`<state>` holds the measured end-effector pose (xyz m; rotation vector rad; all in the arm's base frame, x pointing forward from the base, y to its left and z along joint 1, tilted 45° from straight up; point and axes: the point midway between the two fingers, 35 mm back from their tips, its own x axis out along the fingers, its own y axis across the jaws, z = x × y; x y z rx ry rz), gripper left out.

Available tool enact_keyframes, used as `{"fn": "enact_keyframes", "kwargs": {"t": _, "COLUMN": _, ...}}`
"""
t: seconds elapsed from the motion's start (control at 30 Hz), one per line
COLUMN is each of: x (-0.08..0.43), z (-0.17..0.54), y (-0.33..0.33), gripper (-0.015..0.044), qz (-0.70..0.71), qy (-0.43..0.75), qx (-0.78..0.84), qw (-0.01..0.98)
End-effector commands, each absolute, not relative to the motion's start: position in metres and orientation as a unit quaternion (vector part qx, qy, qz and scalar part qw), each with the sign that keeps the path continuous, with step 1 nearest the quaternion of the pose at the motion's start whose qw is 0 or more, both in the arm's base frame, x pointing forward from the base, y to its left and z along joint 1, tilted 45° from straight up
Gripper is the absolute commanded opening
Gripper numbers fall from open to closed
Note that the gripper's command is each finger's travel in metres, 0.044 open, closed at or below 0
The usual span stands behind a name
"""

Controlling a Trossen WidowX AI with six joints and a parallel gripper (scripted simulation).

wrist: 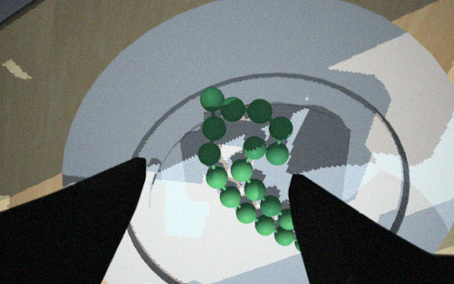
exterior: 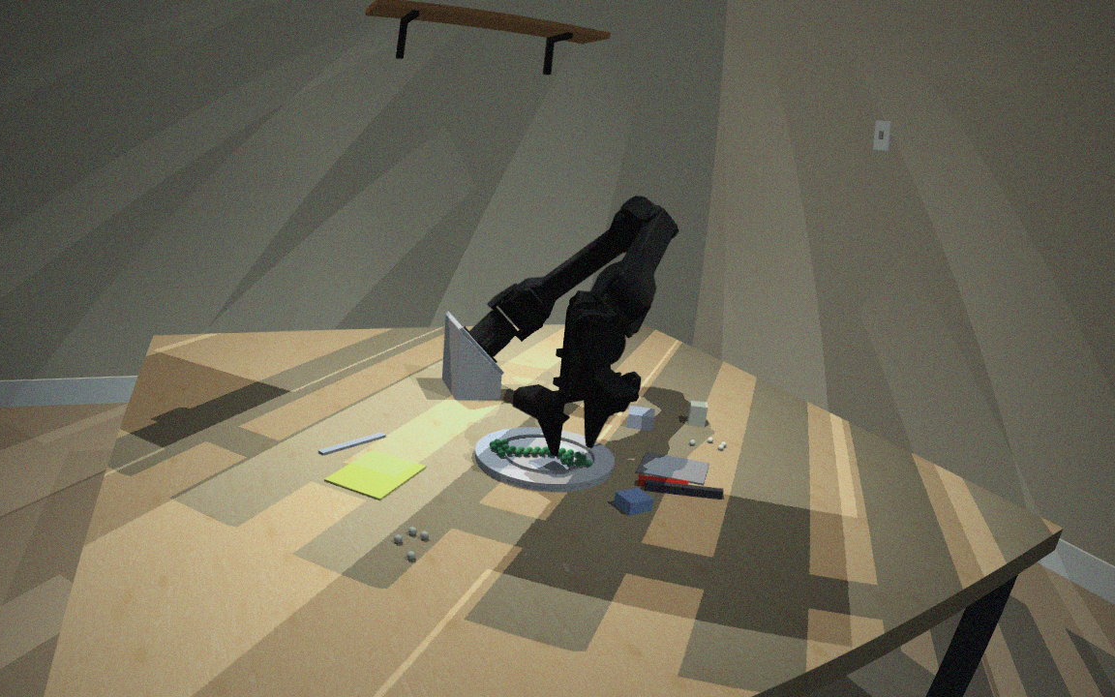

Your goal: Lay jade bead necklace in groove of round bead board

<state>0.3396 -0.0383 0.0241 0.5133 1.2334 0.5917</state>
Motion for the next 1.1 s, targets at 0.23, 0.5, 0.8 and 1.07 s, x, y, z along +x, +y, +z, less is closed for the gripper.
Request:
{"fn": "enact_keyframes", "kwargs": {"t": 0.23, "x": 0.3390, "z": 0.0207, "y": -0.0347, "gripper": 0.0284, "qz": 0.271, "qy": 0.565, "qx": 0.235, "qw": 0.743}}
{"fn": "enact_keyframes", "kwargs": {"t": 0.5, "x": 0.3390, "z": 0.0207, "y": -0.0347, "gripper": 0.0074, "qz": 0.271, "qy": 0.565, "qx": 0.235, "qw": 0.743}}
{"fn": "enact_keyframes", "kwargs": {"t": 0.8, "x": 0.3390, "z": 0.0207, "y": -0.0347, "gripper": 0.0014, "qz": 0.271, "qy": 0.565, "qx": 0.235, "qw": 0.743}}
{"fn": "enact_keyframes", "kwargs": {"t": 1.07, "x": 0.3390, "z": 0.0207, "y": -0.0347, "gripper": 0.0000, "qz": 0.271, "qy": 0.565, "qx": 0.235, "qw": 0.743}}
